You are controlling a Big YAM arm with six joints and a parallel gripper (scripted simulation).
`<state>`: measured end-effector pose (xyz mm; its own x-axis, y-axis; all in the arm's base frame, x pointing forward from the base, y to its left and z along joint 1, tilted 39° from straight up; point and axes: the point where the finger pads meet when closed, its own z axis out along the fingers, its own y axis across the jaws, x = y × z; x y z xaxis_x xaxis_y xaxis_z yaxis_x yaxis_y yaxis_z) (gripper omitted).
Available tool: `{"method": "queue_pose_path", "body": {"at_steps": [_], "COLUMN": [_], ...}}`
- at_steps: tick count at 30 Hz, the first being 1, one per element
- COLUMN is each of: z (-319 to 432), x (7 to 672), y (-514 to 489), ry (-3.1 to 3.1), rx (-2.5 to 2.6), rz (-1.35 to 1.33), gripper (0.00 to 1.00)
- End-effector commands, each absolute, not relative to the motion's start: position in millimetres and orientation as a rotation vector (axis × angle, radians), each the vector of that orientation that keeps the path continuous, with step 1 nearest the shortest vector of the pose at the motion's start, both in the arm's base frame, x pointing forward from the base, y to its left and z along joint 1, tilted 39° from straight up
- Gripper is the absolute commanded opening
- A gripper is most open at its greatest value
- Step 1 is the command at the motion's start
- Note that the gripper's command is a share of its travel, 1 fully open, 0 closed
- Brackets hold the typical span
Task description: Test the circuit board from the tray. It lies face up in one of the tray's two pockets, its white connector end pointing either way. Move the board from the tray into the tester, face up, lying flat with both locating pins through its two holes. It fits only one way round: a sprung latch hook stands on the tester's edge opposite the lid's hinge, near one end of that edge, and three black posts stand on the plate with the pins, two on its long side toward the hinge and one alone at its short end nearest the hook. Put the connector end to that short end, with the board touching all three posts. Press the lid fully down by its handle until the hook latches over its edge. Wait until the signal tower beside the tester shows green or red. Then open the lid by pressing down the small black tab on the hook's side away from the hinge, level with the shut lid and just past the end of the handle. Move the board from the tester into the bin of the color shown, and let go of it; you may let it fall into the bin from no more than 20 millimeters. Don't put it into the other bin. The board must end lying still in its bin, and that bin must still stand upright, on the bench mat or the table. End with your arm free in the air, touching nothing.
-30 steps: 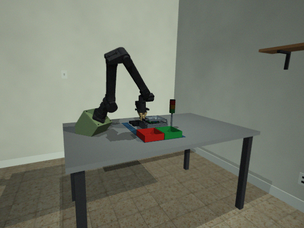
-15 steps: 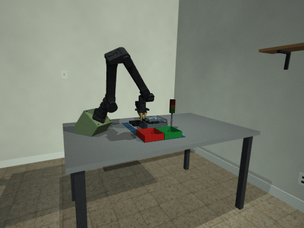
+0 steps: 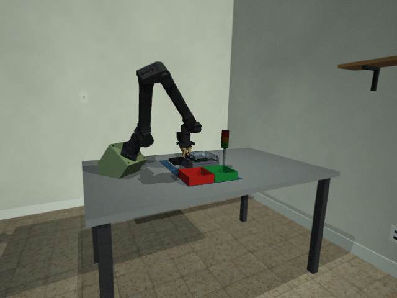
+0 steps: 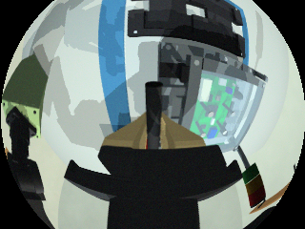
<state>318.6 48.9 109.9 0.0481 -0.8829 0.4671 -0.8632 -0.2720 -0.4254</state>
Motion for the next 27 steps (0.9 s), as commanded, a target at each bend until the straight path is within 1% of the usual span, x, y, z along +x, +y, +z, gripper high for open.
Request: {"method": "queue_pose_path", "body": {"at_steps": [1, 27], "z": [100.8, 97.2], "x": [335.0, 335.3], "y": [39.9, 38.2], "ry": [1.91, 1.911], "rx": [-2.246, -2.25], "rz": [-1.057, -1.056], "gripper": [0.0, 0.0]}}
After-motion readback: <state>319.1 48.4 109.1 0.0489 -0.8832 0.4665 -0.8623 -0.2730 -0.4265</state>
